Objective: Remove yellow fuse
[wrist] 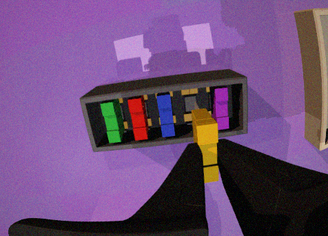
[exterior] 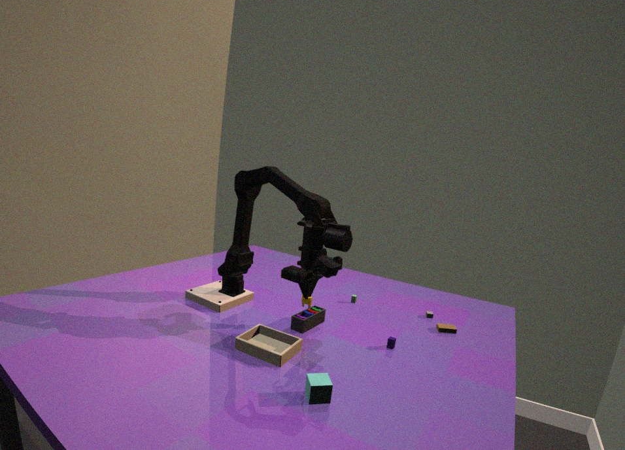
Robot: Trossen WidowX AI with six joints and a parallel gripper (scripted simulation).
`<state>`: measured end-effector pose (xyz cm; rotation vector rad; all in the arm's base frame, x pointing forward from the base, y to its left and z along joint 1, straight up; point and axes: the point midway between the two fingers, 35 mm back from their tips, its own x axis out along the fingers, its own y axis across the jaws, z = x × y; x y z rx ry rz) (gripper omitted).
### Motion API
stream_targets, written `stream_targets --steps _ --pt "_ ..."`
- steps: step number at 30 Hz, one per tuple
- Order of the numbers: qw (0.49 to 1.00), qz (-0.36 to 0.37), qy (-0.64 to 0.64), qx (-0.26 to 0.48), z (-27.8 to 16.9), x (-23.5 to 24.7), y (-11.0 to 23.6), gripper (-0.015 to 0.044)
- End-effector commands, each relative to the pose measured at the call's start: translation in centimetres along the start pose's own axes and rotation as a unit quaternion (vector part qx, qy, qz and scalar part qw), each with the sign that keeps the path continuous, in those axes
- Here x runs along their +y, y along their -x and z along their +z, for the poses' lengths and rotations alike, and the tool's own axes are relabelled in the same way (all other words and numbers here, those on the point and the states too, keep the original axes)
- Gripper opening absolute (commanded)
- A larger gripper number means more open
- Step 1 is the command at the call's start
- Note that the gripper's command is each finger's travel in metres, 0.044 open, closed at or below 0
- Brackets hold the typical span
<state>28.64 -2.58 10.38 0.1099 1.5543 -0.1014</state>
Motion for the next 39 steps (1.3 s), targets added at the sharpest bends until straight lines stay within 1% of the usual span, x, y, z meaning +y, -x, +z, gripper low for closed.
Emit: stream_targets --steps 1,7,21,34,39 --pt "1.0 -0.003 0.002 -0.005 0.1 -0.1 0.7 0.0" --pt "1.0 -0.003 0.002 -0.005 0.3 -0.8 0.7 0.0" --pt "1.0 -0.006 0.002 -0.006 1.9 -8.4 0.9 0.0" --pt "1.0 -0.009 0.002 -0.006 1.4 -16.1 0.9 0.0" --pt "1.0 -0.009 0.002 -0.005 1.2 -17.0 0.9 0.0"
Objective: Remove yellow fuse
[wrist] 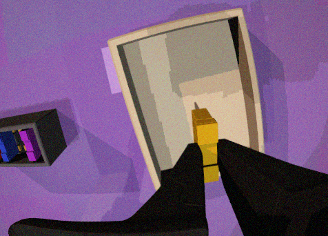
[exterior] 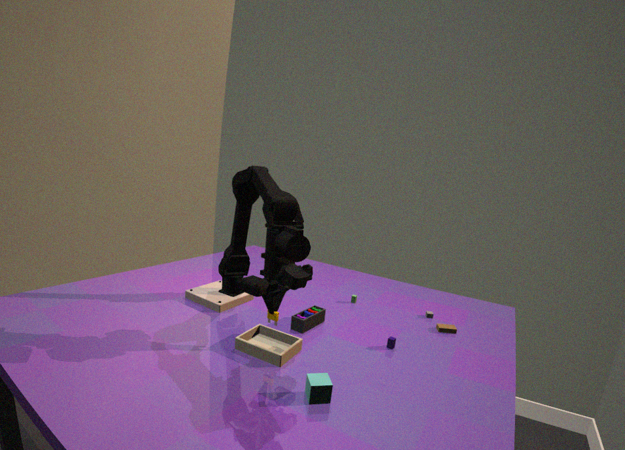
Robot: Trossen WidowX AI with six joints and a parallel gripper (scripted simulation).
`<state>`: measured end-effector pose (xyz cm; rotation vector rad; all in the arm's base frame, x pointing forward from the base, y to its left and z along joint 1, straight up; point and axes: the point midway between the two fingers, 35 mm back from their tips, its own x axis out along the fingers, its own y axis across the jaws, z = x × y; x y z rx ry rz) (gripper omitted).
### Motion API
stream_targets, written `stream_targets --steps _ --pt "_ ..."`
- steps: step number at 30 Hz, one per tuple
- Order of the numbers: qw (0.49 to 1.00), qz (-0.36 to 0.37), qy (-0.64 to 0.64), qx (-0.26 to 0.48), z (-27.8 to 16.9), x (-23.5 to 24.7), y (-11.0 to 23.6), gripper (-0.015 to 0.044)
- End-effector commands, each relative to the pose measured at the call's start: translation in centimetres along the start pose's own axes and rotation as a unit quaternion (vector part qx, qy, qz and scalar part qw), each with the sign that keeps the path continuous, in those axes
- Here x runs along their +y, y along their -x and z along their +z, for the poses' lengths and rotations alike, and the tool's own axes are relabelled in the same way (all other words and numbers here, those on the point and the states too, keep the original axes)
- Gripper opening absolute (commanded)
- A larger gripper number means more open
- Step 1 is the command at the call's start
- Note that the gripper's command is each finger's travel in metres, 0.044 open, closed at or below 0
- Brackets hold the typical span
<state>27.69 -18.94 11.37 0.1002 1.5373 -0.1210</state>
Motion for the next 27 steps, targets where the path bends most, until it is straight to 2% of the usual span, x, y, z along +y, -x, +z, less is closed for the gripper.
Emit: stream_targets --steps 1,27 --pt "1.0 -0.001 0.005 0.003 0.0 -0.6 -0.1 0.0" --pt "1.0 -0.001 0.005 0.003 -0.1 -0.6 -4.0 0.0"
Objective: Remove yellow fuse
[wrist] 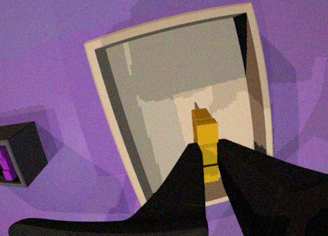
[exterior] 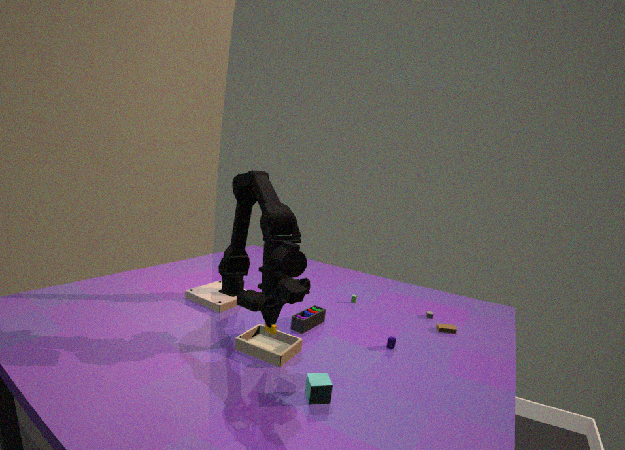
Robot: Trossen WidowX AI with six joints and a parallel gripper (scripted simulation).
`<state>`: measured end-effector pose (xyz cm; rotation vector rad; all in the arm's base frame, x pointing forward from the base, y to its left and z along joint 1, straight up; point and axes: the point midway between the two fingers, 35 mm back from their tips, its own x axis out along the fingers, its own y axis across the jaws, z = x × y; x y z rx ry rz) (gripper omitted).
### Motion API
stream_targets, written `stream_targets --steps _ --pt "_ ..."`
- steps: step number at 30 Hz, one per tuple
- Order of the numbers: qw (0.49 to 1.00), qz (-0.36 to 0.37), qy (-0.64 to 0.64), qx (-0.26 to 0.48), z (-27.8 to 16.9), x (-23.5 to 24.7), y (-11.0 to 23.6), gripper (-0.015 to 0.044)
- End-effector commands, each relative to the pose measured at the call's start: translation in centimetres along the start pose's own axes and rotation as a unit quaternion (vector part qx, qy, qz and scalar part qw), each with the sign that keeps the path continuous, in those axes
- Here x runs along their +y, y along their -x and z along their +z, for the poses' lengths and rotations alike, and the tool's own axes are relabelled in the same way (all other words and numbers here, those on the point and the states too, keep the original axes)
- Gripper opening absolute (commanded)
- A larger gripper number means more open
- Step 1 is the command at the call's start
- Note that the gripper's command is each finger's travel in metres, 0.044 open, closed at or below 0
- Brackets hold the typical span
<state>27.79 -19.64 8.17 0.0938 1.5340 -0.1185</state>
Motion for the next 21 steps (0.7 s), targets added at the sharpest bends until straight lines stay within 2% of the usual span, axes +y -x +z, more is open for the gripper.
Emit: stream_targets --steps 1,5,17,21 --pt "1.0 0.001 0.002 0.005 -0.2 0.0 -0.9 0.0" --pt "1.0 0.001 0.002 0.005 -0.2 0.0 -0.9 0.0" --pt "1.0 0.001 0.0 0.002 -0.1 0.0 -0.6 0.0315" --pt "1.0 0.001 0.002 0.004 -0.1 0.0 2.3 0.033"
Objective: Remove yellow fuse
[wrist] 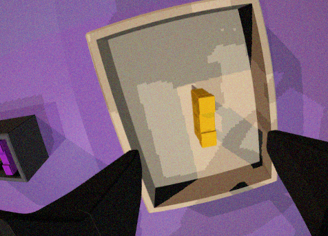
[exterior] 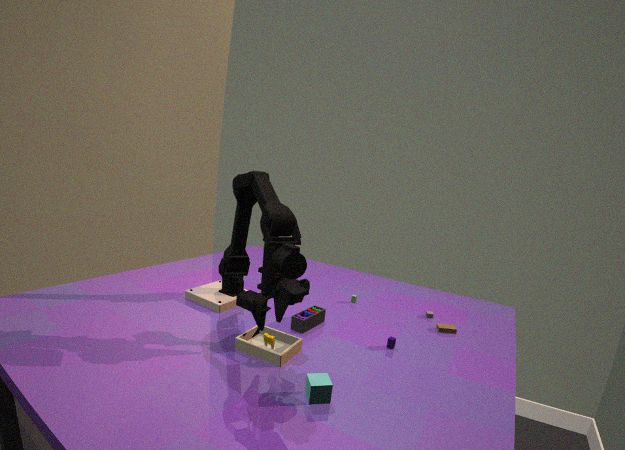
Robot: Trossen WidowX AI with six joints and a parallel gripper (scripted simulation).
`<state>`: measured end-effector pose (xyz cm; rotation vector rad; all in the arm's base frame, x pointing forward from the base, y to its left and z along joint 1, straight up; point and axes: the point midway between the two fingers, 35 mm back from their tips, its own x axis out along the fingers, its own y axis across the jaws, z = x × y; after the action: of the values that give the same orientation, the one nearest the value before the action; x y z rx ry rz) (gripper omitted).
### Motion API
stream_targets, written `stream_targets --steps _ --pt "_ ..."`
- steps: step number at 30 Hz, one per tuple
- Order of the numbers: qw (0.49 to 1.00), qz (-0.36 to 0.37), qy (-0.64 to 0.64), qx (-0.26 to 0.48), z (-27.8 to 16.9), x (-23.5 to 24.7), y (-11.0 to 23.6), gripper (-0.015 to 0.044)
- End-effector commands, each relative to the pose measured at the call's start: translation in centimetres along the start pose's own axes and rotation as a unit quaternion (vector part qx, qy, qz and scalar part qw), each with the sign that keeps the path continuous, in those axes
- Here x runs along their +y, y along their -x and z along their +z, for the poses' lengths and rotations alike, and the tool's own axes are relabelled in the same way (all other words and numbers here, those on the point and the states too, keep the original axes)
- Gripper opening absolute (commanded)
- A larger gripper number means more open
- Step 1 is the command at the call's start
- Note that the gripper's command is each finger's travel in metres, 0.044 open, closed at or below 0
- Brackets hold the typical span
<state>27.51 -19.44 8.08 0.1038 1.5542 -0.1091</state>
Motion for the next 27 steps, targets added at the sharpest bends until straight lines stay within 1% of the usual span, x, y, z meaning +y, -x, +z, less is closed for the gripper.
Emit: stream_targets --steps 1,27 --pt "1.0 -0.005 0.002 -0.005 0.14 -0.14 2.95 0.033" --pt "1.0 -0.002 0.0 -0.004 0.14 -0.06 2.88 0.033"
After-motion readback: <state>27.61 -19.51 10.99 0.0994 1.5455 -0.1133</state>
